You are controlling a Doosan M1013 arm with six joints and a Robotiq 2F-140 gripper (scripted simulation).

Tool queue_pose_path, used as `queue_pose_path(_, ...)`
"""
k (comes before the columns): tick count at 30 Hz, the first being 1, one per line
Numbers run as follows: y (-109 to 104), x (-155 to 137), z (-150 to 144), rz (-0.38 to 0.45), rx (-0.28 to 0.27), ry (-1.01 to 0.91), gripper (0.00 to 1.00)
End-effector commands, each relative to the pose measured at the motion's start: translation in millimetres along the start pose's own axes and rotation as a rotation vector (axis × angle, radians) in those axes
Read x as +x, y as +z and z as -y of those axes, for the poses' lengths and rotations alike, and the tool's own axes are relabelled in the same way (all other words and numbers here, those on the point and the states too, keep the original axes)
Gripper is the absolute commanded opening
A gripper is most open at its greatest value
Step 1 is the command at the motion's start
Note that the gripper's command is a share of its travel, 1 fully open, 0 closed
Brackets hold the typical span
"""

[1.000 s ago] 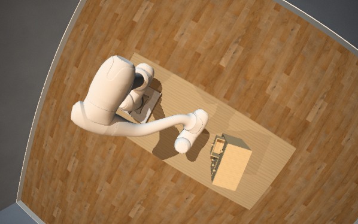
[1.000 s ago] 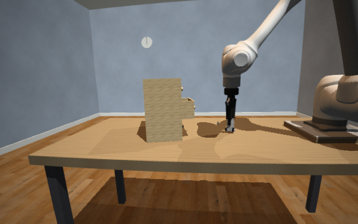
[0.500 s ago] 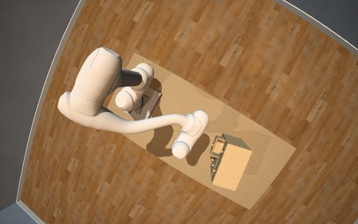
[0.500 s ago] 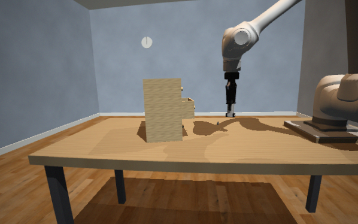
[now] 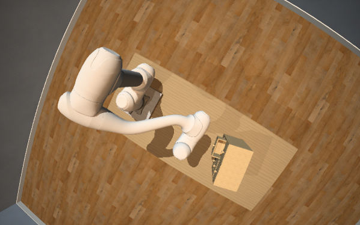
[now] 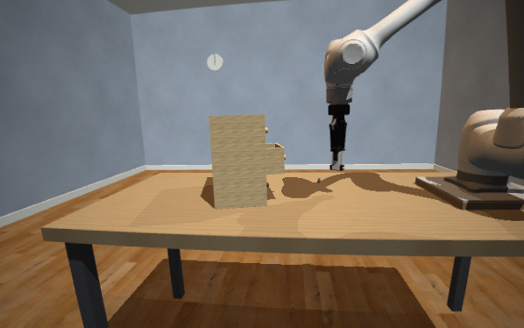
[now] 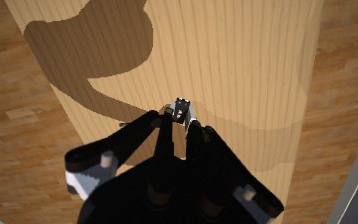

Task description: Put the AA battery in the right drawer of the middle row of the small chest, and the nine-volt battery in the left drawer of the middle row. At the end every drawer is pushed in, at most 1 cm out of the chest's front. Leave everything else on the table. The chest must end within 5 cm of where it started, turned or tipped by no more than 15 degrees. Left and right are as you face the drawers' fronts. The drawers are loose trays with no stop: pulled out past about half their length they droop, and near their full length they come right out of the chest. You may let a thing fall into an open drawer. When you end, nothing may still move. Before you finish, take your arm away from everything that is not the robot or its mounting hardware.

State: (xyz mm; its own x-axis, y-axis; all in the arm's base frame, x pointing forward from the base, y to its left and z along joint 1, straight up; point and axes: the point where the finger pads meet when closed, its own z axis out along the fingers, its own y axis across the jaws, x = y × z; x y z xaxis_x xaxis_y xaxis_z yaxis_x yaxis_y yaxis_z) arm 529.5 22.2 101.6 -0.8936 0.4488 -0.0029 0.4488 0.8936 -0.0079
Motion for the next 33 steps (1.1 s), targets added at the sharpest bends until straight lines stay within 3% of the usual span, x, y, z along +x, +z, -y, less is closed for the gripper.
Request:
queue_pose_path(1,-2,-5,-2,0.001,-0.002,0.120,0.14)
queue_pose_path(8,-3,-22,-6,-0.001,-0.005,0.548,0.14)
queue_pose_path(10,-3,-22,-6,-0.001,-0.005,0.548,0.14)
queue_pose_path(11,-3,-25,-7,-0.001,-0.005,0.684,0.14)
queue_pose_path(25,-3,-72,-17,-0.025,-0.037,1.424,0.14)
queue_pose_path(27,-3,-72,-17,-0.025,-0.037,1.424,0.14)
queue_pose_path(28,-3,-74,-17,-0.029,-0.039,1.560,0.14)
queue_pose_path(33,-2,-81,-19,-0.038,-0.039,1.817,0.14)
